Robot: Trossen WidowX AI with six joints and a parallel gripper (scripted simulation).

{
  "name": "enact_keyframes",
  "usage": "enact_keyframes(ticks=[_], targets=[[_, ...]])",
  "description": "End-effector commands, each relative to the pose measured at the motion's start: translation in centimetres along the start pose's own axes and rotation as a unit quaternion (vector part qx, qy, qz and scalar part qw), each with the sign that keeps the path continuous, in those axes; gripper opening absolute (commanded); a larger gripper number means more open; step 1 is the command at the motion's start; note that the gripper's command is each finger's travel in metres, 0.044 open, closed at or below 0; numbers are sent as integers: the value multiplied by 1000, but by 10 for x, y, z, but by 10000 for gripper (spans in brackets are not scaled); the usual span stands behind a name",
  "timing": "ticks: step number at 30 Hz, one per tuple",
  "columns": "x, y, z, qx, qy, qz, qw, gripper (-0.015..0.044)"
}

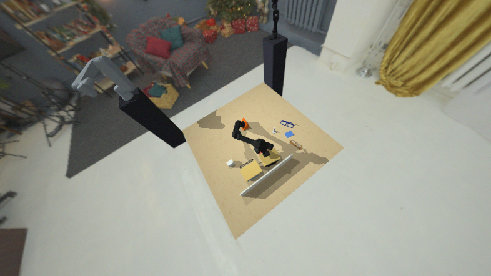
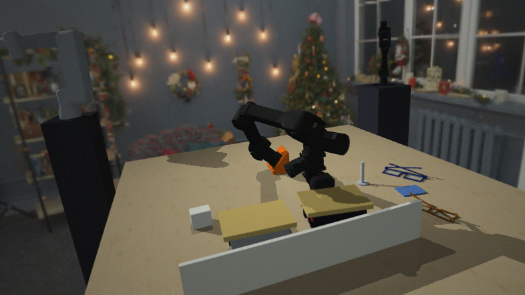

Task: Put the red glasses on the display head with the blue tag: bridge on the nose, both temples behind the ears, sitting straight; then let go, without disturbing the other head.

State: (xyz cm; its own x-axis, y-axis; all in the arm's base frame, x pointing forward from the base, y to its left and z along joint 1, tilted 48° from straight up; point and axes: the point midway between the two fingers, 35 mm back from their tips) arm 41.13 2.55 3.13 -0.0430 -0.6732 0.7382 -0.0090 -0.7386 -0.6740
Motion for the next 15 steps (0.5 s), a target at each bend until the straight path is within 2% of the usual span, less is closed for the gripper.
enact_keyframes(ticks=[1, 9, 15], targets=[[0, 0, 0, 0, 0, 0, 1000, 107], [0, -1, 0, 0, 0, 0, 1000, 107], [0, -28, 0, -11, 1, 5, 1000, 107]])
Point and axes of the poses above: the point midway between the two fingers, 35 mm back from their tips, its own y axis out along the fingers, its own z axis across the jaws, x = y × z, and after that the axes turned 6 degrees about -y, right-handed
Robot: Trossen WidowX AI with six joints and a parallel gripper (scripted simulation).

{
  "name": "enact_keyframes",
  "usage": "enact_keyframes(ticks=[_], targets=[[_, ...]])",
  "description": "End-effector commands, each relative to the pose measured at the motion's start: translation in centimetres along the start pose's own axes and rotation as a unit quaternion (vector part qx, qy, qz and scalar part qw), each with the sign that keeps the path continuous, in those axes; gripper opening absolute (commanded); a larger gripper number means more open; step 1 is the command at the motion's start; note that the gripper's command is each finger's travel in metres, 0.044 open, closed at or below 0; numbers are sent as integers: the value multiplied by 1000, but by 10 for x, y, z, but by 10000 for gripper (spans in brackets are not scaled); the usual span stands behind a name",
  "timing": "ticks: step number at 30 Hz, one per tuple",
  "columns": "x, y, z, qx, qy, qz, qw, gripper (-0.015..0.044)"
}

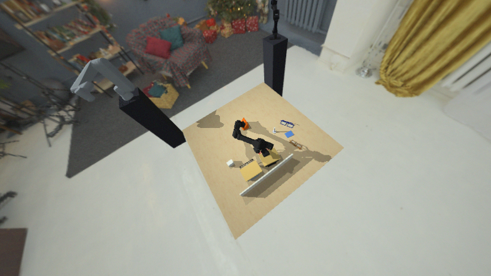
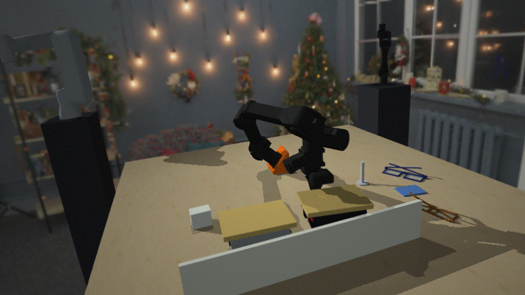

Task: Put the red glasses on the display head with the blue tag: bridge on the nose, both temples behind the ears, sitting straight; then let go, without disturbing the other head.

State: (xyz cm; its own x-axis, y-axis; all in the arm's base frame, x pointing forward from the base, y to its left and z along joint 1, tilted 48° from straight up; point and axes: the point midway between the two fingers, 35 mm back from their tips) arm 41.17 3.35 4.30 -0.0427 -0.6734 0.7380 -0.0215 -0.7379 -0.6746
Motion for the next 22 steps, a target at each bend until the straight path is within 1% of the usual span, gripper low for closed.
enact_keyframes(ticks=[1, 6, 13, 17, 22], targets=[[-3, -16, 0, -5, 2, 5, 1000, 107], [-4, -18, -4, -6, 2, 5, 1000, 107], [-8, -25, -36, -6, 1, 5, 1000, 107], [-8, -26, -39, -6, 1, 5, 1000, 107], [-10, -35, -57, -7, 1, 5, 1000, 107]])
Point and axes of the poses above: the point midway between the two fingers, 35 mm back from their tips, its own y axis out along the fingers, its own z axis across the jaws, x = y × z, and after that the axes turned 6 degrees about -y, right-handed
